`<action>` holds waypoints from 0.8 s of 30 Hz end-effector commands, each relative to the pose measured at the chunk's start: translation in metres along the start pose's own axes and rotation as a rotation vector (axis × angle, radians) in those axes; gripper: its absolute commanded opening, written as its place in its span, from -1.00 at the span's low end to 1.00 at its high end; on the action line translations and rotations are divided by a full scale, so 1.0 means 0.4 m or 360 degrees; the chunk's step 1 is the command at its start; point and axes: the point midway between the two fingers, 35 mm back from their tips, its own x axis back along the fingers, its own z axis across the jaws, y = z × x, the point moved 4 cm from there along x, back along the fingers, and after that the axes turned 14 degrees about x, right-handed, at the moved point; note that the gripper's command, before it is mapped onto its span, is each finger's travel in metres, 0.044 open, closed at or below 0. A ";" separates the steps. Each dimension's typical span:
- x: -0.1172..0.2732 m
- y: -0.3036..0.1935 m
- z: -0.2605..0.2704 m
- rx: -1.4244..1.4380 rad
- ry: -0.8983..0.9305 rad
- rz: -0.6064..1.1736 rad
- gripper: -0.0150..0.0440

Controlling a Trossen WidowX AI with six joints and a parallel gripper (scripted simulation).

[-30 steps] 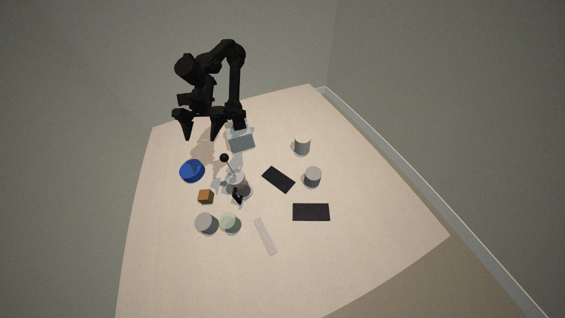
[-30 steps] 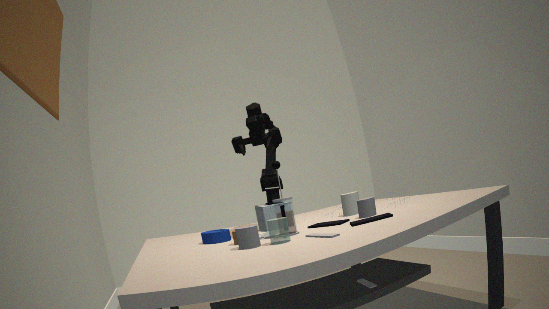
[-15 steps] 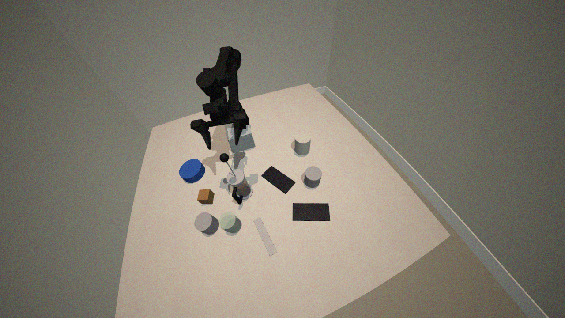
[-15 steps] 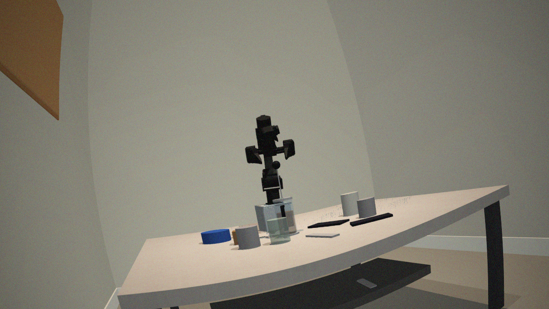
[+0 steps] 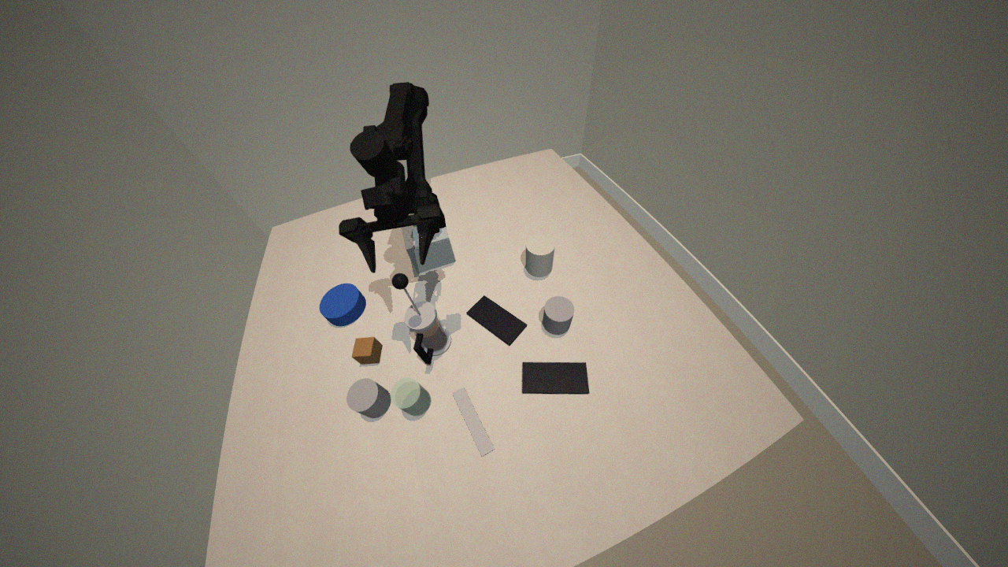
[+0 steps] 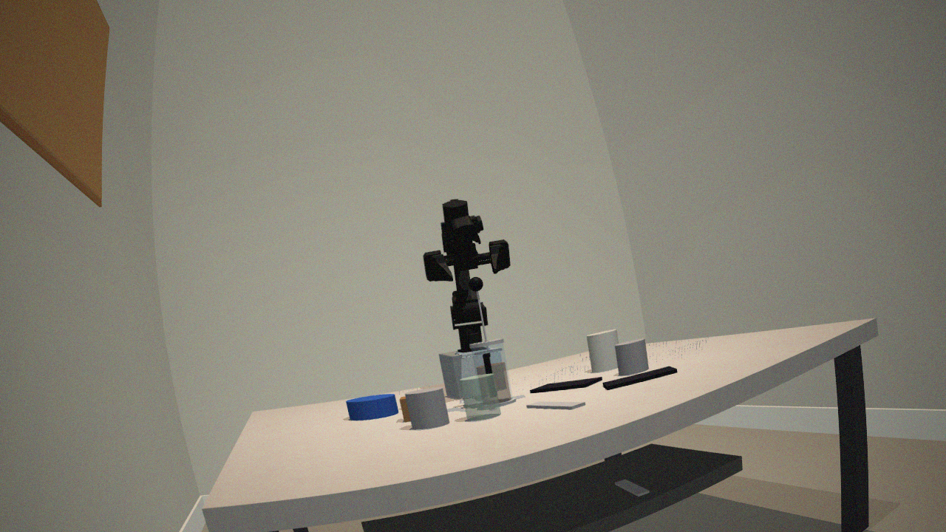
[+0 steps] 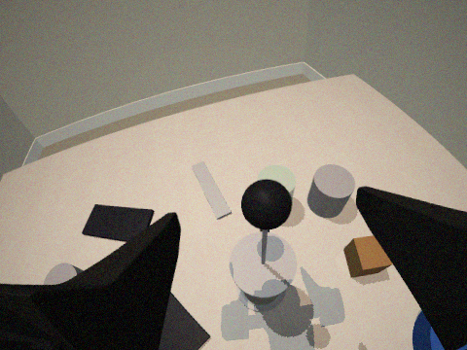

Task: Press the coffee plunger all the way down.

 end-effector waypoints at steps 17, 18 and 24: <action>-0.069 -0.012 0.001 -0.0003 -0.0003 0.0021 0.82; -0.069 -0.012 0.001 -0.0003 -0.0003 0.0021 0.73; -0.069 -0.012 0.001 -0.0003 -0.0003 0.0021 0.20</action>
